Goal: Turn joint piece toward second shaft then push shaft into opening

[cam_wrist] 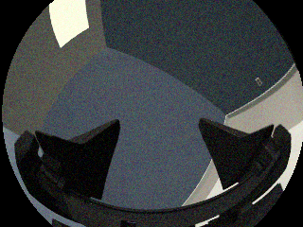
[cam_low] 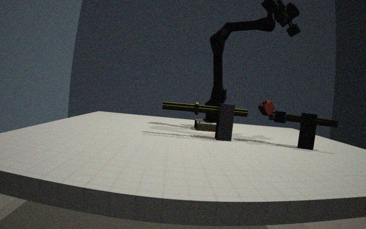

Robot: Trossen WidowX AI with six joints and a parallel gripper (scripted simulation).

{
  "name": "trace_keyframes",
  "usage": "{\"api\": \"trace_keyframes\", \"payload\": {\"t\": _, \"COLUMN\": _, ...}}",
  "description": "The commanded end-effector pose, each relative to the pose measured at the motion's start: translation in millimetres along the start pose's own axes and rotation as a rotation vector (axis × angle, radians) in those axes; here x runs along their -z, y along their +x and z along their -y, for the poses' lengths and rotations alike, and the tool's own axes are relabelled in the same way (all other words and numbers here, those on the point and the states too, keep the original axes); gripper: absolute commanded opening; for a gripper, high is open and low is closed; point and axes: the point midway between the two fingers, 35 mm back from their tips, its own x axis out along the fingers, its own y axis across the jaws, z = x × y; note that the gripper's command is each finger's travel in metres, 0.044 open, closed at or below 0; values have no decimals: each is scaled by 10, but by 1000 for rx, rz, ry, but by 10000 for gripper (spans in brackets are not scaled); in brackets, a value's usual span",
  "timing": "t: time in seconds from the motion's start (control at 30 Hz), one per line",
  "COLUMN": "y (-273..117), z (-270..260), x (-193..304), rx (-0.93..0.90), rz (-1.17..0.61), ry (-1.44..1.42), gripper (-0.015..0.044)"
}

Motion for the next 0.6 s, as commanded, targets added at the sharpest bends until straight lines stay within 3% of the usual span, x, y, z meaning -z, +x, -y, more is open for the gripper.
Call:
{"api": "trace_keyframes", "payload": {"t": 0.0, "y": 0, "z": 0, "x": 0, "rx": 0, "rz": 0, "ry": 0, "gripper": 426}}
{"api": "trace_keyframes", "payload": {"t": 0.23, "y": -128, "z": 142, "x": -165, "rx": 55, "rz": 81, "ry": -5, "gripper": 440}}
{"api": "trace_keyframes", "payload": {"t": 0.57, "y": -711, "z": 680, "x": -652, "rx": 288, "rz": 327, "ry": 2, "gripper": 440}}
